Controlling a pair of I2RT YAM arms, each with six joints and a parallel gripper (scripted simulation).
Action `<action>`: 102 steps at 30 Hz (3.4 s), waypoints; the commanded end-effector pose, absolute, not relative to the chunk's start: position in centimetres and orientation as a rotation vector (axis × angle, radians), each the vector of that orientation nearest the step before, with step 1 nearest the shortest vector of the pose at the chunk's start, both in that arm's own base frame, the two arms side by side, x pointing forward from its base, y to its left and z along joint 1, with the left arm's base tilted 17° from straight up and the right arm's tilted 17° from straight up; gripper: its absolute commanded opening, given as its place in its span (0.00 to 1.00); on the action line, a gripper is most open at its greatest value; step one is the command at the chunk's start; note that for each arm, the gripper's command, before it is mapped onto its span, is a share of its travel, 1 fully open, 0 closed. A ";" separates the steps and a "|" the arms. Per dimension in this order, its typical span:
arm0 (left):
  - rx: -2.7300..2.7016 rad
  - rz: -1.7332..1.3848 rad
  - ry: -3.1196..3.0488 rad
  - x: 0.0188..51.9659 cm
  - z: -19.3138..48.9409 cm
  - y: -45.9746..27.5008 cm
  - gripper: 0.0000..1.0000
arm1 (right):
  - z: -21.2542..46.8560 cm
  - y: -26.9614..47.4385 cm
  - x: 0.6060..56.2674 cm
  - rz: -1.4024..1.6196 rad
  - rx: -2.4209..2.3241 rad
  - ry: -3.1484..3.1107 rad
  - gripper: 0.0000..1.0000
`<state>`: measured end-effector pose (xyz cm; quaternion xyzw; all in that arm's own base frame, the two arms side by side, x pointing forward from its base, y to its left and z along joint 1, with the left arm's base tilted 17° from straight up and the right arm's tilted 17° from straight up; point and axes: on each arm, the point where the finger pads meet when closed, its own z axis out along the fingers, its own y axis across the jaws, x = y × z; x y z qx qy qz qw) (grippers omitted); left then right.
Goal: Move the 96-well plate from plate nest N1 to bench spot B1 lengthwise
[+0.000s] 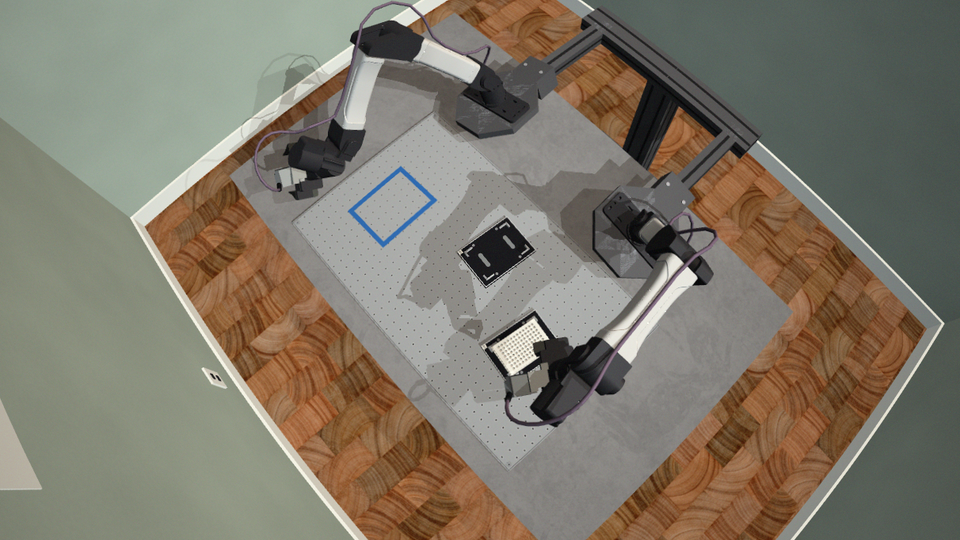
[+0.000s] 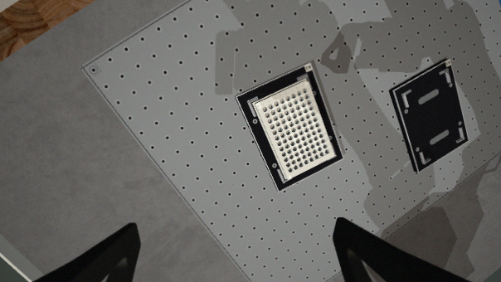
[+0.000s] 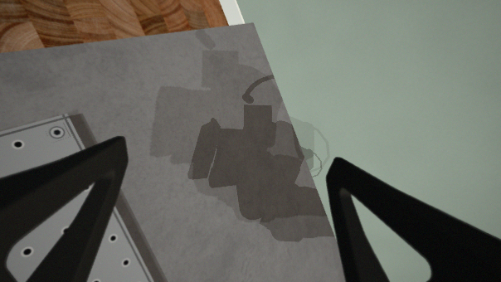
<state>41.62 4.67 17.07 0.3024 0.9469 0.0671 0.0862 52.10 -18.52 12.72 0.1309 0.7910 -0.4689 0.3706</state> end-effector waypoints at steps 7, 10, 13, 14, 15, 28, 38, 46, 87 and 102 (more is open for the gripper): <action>0.901 0.204 2.813 41.7 17.4 4.6 1.00 | 13.2 -18.4 52.2 -1.199 0.339 2.018 1.00; 0.901 0.204 2.813 41.7 17.4 4.6 1.00 | 13.2 -18.4 52.2 -1.199 0.339 2.018 1.00; 0.901 0.204 2.813 41.7 17.4 4.6 1.00 | 13.2 -18.4 52.2 -1.199 0.339 2.018 1.00; 0.901 0.204 2.813 41.7 17.4 4.6 1.00 | 13.2 -18.4 52.2 -1.199 0.339 2.018 1.00; 0.901 0.204 2.813 41.7 17.4 4.6 1.00 | 13.2 -18.4 52.2 -1.199 0.339 2.018 1.00; 0.685 0.274 2.961 41.8 10.5 2.4 1.00 | 12.5 -15.9 47.7 -0.977 0.262 2.409 1.00; 0.585 0.316 2.937 41.3 9.0 1.3 1.00 | 13.4 -14.0 44.1 -0.782 0.205 2.647 1.00; 0.440 0.387 3.035 39.9 3.2 0.3 1.00 | 12.1 -11.9 40.7 -0.559 0.117 2.916 1.00; 0.252 0.461 3.007 38.1 -1.0 -1.1 1.00 | 12.3 -2.4 24.9 -0.455 0.038 3.020 1.00; 0.252 0.461 3.007 38.1 -1.0 -1.1 1.00 | 11.6 -1.3 22.6 -0.463 0.047 3.048 1.00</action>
